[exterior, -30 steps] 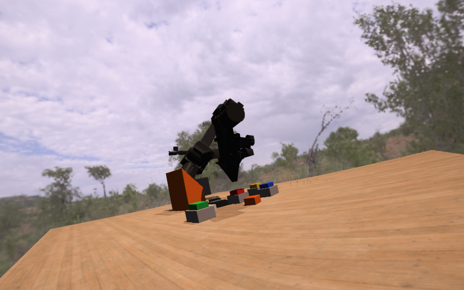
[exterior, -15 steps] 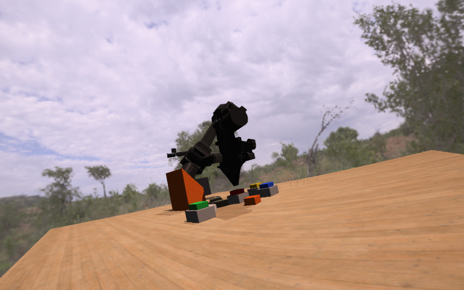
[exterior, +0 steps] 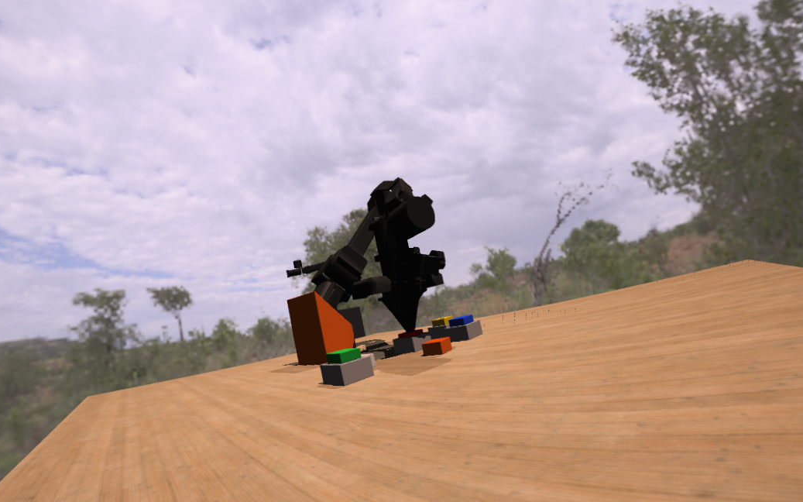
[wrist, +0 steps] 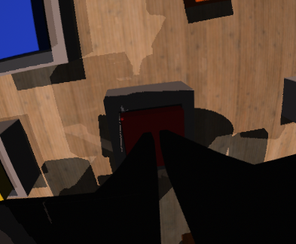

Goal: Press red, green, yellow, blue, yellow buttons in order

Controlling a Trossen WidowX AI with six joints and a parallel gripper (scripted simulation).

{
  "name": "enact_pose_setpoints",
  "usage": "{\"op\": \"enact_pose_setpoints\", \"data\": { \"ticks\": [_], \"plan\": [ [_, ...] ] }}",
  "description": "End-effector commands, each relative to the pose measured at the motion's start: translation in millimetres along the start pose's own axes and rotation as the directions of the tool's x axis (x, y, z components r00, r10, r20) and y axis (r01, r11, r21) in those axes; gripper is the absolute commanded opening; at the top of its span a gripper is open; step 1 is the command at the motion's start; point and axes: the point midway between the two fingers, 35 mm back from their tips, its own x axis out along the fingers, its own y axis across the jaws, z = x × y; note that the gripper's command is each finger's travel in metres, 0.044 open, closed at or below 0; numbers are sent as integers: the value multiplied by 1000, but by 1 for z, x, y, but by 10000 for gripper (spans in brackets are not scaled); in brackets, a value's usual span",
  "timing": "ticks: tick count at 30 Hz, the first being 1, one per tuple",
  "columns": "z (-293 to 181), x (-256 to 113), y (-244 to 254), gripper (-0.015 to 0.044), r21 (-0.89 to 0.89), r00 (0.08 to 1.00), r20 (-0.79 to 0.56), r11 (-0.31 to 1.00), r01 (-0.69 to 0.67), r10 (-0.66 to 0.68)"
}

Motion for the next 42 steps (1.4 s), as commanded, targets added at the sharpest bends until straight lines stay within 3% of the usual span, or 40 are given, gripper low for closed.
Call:
{"op": "enact_pose_setpoints", "data": {
  "ticks": [1, 15, 19, 24, 29, 35, 42],
  "plan": [
    [-2, 2, 0, 20, 9, 1000, -3, 1000, -5, 5],
    [0, 0, 0, 20, 1, 1000, -1, 1000, -1, 1],
    [-1, -29, 0, 20, 9, 1000, -3, 1000, -3, 3],
    [-1, -34, 0, 20, 9, 1000, -3, 1000, -2, 3],
    [-1, -91, -1, 20, 10, 1000, -4, 1000, 0, 0],
    [-1, -93, -1, 20, 10, 1000, -4, 1000, -1, 1],
    [28, -102, -60, 20, 11, 1000, -1, 1000, 12, -12]
  ]
}}
